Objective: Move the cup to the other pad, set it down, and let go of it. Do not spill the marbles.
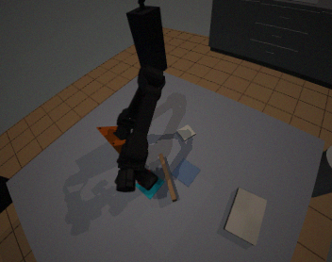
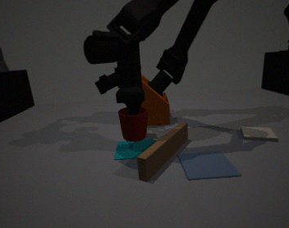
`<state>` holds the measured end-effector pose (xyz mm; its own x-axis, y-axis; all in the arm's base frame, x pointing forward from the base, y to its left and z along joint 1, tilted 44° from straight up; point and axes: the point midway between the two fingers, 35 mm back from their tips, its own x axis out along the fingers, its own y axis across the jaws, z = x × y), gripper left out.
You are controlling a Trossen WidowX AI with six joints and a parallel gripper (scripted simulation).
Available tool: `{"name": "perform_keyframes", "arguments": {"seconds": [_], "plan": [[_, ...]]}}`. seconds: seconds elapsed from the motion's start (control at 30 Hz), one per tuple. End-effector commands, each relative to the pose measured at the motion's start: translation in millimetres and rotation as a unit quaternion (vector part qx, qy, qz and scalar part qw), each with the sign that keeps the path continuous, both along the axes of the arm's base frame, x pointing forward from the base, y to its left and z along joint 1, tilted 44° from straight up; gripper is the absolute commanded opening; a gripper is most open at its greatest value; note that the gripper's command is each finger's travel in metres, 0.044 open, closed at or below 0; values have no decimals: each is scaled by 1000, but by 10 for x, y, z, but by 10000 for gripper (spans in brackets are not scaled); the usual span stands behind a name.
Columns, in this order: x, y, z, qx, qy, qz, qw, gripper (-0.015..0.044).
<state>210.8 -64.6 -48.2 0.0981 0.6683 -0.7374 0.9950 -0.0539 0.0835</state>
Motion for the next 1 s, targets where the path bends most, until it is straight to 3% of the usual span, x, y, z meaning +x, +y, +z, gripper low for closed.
{"name": "perform_keyframes", "arguments": {"seconds": [0.0, 0.97], "plan": [[0, 42, -40, 3, 2, -4, 1000, 0], [9, 184, -187, 1, 0, 1, 1000, 0]]}}
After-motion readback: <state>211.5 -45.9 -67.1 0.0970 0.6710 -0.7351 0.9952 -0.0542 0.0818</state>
